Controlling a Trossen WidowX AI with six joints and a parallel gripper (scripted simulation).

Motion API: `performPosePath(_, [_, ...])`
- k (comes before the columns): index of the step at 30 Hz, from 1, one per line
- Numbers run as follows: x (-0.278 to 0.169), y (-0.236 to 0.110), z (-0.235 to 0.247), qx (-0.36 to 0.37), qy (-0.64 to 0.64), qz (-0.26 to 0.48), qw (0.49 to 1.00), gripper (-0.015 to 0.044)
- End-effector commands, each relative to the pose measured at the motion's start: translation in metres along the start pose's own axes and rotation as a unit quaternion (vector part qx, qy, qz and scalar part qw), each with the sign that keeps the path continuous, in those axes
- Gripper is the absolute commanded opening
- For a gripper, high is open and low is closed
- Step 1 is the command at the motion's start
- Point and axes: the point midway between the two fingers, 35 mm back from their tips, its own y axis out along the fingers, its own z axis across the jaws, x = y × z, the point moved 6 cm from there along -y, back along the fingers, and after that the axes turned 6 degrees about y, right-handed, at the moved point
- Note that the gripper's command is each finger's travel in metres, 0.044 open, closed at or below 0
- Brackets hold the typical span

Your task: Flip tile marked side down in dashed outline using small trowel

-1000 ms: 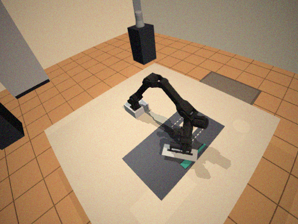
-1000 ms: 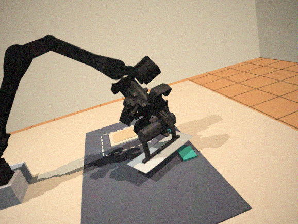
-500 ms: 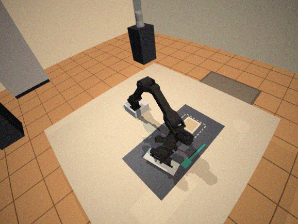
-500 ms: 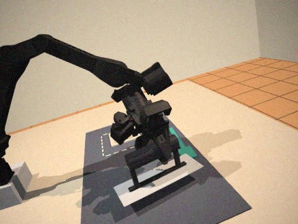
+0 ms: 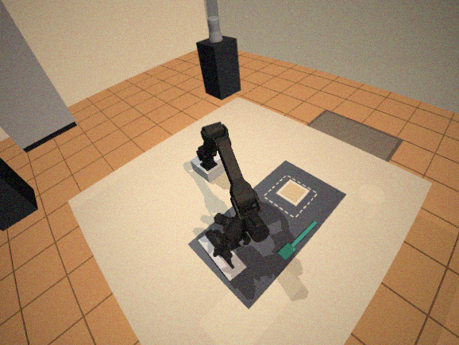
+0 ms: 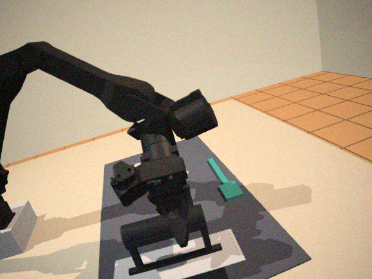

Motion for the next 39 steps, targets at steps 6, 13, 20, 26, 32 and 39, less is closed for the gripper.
performPosePath(6, [0.001, 0.006, -0.005, 0.006, 0.006, -0.003, 1.000, 0.0000])
performPosePath(13, [0.001, 0.014, -0.014, 0.006, 0.006, -0.003, 1.000, 0.0000])
performPosePath(20, [0.001, 0.021, -0.023, 0.006, 0.006, -0.003, 1.000, 0.0000])
performPosePath(26, [0.001, 0.024, -0.026, 0.006, 0.006, -0.003, 1.000, 0.0052])
performPosePath(32, [0.001, 0.024, -0.026, 0.006, 0.006, -0.003, 1.000, 0.0210])
performPosePath(39, [0.001, 0.024, -0.026, 0.006, 0.006, -0.003, 1.000, 0.0300])
